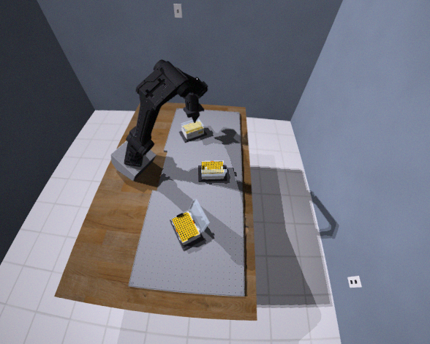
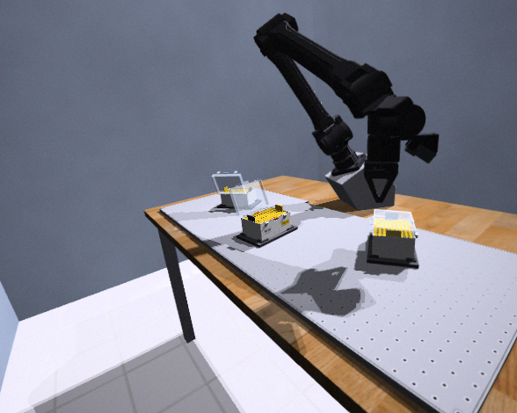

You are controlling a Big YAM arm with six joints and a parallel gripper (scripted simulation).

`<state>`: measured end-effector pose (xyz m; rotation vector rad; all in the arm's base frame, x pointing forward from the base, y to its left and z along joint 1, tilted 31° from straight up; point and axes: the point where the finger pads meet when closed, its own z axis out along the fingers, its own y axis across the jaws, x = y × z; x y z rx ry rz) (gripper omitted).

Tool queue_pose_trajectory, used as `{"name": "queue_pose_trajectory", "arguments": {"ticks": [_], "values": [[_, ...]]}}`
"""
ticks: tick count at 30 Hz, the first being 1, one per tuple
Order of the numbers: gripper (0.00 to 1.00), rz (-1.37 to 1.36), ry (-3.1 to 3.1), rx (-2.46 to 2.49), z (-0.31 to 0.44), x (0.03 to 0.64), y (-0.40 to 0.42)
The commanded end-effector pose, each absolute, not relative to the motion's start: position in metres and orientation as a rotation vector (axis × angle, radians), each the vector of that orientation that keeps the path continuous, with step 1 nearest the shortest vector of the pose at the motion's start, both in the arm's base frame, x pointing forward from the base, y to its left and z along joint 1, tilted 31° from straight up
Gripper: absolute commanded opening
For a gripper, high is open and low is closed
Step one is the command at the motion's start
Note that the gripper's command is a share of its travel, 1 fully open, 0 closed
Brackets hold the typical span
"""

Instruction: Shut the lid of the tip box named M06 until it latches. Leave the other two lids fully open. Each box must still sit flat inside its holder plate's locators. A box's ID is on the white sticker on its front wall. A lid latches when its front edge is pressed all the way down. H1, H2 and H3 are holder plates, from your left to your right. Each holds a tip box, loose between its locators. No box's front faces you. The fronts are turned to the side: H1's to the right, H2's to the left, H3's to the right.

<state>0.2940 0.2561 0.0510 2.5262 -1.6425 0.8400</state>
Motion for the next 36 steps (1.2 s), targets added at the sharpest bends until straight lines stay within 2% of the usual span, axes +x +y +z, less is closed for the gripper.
{"name": "queue_pose_trajectory", "arguments": {"ticks": [1,23,36], "values": [[0.00,0.844,-1.628,2.538,0.051,0.294,0.255],[0.00,0.837,-1.632,2.517,0.019,0.309,0.241],[0.00,0.844,-1.620,2.543,0.025,0.305,0.248]]}}
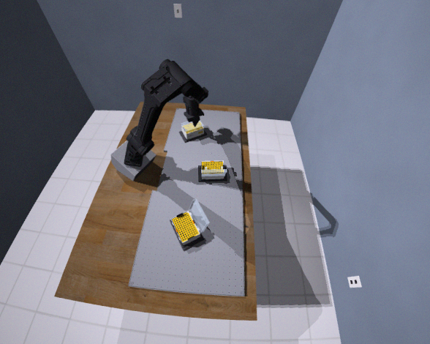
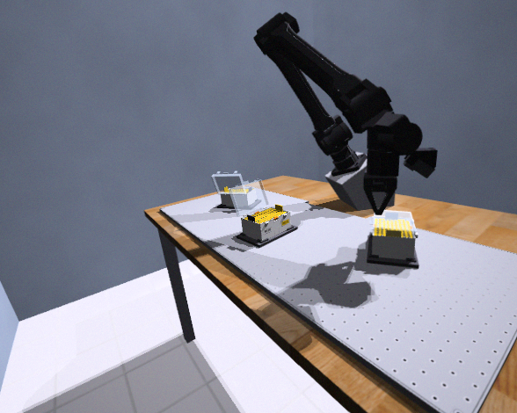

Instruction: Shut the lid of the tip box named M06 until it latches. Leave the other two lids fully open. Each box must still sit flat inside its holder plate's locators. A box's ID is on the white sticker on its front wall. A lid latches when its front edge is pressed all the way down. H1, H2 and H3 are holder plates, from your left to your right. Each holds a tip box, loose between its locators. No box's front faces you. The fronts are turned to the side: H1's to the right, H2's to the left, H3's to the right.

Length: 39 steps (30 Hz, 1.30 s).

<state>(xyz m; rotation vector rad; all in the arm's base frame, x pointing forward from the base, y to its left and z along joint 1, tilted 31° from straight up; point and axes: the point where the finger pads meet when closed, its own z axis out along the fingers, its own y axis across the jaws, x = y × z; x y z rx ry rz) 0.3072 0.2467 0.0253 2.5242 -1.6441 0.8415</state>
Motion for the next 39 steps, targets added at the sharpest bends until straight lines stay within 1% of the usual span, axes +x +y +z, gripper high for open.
{"name": "queue_pose_trajectory", "arguments": {"ticks": [1,39], "values": [[0.00,0.844,-1.620,2.543,0.0245,0.3048,0.2480],[0.00,0.838,-1.625,2.525,0.0174,0.3080,0.2430]]}}
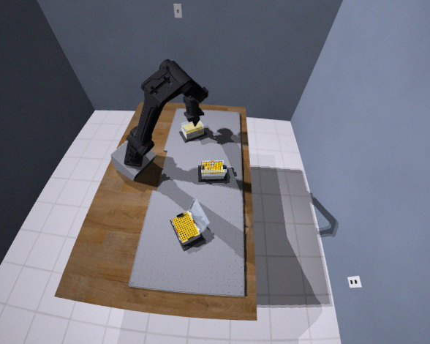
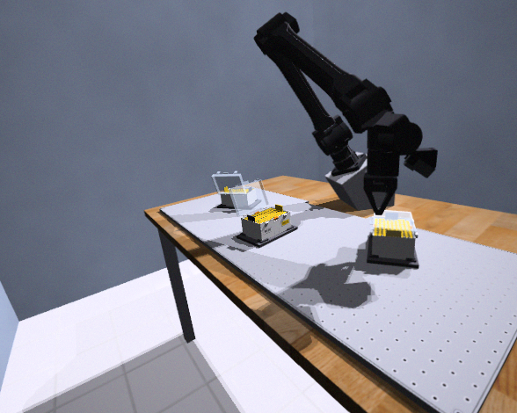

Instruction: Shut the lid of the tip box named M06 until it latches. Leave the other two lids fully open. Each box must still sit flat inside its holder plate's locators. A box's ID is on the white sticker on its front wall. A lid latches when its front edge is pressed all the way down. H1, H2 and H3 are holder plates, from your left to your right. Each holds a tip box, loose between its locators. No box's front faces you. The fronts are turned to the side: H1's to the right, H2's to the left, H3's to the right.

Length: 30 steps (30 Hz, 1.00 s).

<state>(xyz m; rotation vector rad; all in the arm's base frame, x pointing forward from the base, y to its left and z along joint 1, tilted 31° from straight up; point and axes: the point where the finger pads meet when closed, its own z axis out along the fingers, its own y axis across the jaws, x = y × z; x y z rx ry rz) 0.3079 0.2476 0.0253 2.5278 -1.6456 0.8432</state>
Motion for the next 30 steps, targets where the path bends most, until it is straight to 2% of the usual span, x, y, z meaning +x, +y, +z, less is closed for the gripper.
{"name": "queue_pose_trajectory", "arguments": {"ticks": [1,30], "values": [[0.00,0.837,-1.627,2.522,0.0169,0.3087,0.2421],[0.00,0.836,-1.632,2.517,0.0097,0.3132,0.2381]]}}
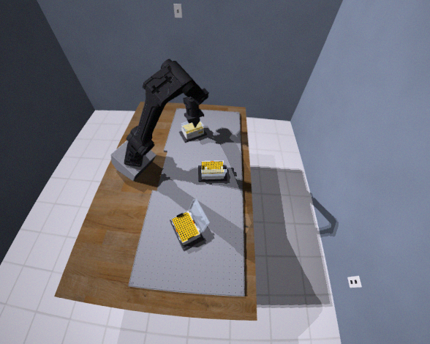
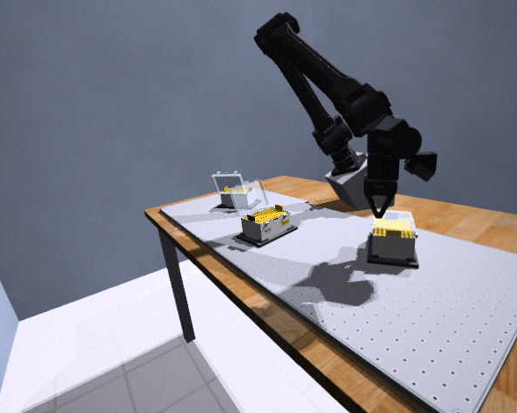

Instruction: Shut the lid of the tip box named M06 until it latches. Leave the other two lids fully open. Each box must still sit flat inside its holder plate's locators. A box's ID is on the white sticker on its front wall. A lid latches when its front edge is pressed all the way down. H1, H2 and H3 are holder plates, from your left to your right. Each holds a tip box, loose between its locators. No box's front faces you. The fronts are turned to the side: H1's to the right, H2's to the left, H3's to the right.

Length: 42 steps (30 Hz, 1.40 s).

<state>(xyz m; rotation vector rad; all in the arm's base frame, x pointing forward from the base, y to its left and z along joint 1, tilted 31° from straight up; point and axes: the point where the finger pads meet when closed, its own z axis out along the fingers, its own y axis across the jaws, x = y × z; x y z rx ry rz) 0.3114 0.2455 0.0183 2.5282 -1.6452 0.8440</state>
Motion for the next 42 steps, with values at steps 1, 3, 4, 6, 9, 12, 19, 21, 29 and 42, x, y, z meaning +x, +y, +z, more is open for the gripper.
{"name": "queue_pose_trajectory", "arguments": {"ticks": [1,3,4,6,9,12,19,21,29,42], "values": [[0.00,0.836,-1.632,2.517,0.0094,0.3133,0.2380],[0.00,0.836,-1.632,2.517,0.0088,0.3136,0.2378],[0.00,0.836,-1.632,2.517,0.0086,0.3137,0.2377],[0.00,0.836,-1.632,2.517,0.0080,0.3140,0.2375],[0.00,0.836,-1.632,2.517,0.0071,0.3144,0.2371],[0.00,0.836,-1.632,2.517,0.0068,0.3145,0.2370],[0.00,0.836,-1.632,2.518,0.0048,0.3154,0.2363],[0.00,0.836,-1.632,2.518,0.0042,0.3157,0.2361],[0.00,0.835,-1.632,2.518,0.0025,0.3165,0.2355],[0.00,0.835,-1.632,2.518,-0.0004,0.3178,0.2344]]}}
